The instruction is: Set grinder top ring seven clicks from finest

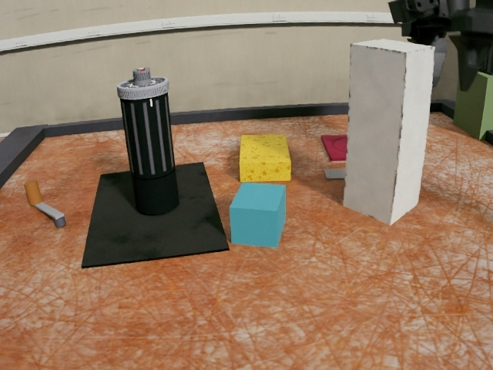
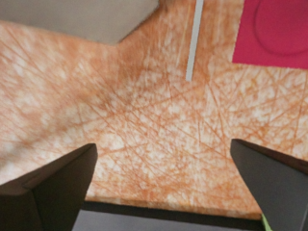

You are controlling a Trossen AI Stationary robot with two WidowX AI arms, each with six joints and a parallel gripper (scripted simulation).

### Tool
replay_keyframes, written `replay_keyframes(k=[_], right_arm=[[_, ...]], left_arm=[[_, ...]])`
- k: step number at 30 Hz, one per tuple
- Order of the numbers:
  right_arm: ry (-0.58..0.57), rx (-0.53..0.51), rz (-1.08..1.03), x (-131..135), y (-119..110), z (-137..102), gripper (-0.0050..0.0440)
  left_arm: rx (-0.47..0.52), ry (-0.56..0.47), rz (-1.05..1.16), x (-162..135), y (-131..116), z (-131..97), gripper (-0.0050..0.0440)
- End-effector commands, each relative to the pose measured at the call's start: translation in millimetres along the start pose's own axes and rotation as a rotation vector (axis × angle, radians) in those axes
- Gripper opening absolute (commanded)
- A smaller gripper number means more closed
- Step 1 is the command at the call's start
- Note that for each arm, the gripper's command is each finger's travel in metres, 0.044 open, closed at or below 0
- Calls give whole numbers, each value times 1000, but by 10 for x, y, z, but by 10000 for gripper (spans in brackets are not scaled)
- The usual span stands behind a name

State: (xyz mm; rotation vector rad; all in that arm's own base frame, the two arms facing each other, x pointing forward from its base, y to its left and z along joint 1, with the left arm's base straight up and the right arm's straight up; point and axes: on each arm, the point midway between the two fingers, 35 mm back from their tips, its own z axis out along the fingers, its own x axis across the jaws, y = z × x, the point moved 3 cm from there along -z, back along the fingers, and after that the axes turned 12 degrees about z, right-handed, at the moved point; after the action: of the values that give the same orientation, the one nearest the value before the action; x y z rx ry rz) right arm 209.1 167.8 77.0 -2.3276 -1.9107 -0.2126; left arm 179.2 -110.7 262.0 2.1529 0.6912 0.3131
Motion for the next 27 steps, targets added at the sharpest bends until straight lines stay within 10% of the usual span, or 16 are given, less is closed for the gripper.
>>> replay_keyframes(k=[1,16,27], right_arm=[[145,-64,46,-3,248,-325,400],[551,-436,208,-774,847,-1527,400],[653,-867,186,-1427,684,-2455,400]], left_arm=[[25,32,89,105,70,-27,400],[295,29,490,584,-33,137,400],[500,-90,801,950,-182,245,400]])
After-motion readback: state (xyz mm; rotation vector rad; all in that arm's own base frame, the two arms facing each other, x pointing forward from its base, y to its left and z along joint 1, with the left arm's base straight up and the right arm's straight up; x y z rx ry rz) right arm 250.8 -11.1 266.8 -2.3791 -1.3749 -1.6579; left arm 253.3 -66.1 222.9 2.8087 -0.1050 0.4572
